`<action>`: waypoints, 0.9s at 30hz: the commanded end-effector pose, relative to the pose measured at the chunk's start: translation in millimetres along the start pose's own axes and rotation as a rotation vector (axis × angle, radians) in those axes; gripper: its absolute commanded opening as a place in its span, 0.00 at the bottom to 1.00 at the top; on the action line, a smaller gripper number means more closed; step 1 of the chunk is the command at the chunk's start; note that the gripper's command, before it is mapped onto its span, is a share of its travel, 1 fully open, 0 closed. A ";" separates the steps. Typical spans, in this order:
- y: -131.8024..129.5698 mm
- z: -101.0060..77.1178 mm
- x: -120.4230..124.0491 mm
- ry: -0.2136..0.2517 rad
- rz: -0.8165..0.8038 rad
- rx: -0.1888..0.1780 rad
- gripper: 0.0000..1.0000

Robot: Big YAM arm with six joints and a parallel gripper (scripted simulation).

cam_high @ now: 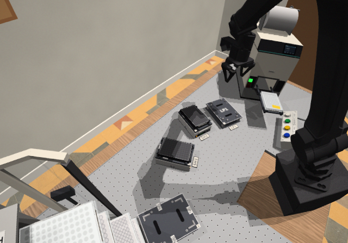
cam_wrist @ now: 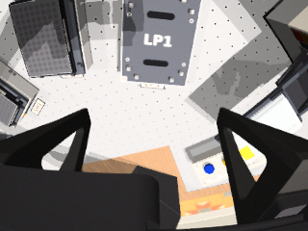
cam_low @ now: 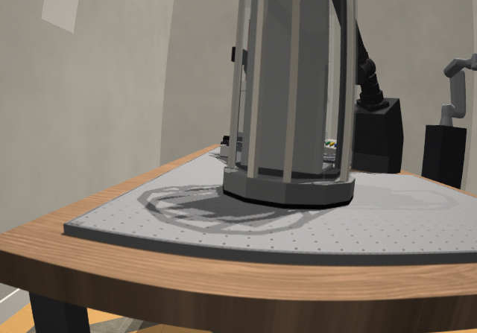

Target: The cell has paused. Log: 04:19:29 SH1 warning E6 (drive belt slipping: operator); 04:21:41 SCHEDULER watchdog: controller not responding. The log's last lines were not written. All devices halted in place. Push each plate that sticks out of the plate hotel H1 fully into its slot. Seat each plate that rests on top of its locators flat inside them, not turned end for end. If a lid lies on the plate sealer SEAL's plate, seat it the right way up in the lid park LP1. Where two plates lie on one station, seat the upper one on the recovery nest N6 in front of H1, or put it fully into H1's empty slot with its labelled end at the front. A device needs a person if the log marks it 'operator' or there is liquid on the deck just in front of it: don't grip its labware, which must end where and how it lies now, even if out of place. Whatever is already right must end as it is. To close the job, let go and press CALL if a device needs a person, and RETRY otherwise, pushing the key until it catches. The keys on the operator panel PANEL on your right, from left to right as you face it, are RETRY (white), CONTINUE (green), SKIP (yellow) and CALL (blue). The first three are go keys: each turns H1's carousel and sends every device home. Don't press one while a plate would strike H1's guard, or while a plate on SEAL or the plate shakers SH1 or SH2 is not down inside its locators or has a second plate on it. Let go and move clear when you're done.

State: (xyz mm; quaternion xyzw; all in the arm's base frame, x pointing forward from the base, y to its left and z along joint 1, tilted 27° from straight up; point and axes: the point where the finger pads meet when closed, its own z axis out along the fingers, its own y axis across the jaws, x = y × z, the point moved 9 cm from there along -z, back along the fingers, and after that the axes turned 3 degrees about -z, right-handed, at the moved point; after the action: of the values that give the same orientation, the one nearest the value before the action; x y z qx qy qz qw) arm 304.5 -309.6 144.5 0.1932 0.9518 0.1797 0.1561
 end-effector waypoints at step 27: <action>88.3 -20.1 -45.4 -0.043 -0.013 0.015 1.00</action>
State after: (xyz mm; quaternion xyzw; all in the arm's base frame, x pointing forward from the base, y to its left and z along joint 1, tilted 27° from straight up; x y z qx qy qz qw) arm 347.7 -254.5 176.2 0.1859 0.9532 0.1828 0.1533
